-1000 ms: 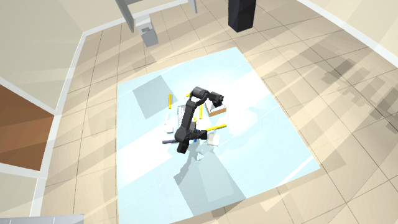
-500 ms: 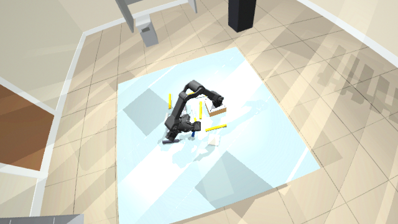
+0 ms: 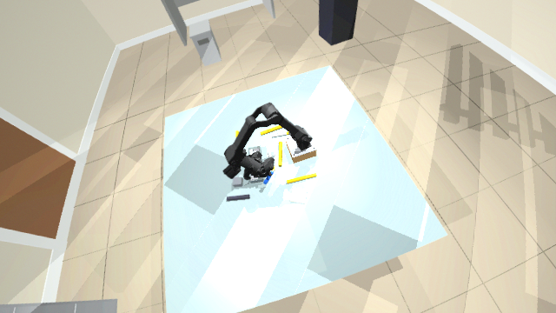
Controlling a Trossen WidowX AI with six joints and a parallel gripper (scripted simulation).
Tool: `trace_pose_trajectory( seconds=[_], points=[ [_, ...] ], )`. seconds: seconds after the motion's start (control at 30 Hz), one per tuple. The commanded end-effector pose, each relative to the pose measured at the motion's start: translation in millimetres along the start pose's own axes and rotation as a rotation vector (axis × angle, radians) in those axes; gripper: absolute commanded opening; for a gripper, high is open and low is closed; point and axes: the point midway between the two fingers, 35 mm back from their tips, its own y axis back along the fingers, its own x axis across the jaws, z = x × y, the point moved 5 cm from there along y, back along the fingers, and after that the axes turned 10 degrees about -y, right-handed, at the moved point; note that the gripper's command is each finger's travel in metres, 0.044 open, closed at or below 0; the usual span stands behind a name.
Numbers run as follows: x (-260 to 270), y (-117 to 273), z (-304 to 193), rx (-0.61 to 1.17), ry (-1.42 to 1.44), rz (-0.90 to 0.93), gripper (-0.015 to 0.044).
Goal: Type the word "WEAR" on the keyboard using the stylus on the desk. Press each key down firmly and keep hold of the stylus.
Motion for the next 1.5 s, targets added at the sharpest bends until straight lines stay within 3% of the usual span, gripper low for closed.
trace_pose_trajectory(
  seconds=[0.0, 0.6, 1.17, 1.47],
  points=[
    [4.8, 7.5, 12.9, 0.108, 0.048, -0.030, 0.0000],
    [21.9, 29.9, 67.8, 0.553, 0.230, -0.012, 0.0000],
    [28.7, 50.2, 123.8, 0.945, 0.381, 0.255, 0.0000],
    [28.8, 51.9, 129.0, 0.974, 0.392, 0.289, 0.0000]
  ],
)
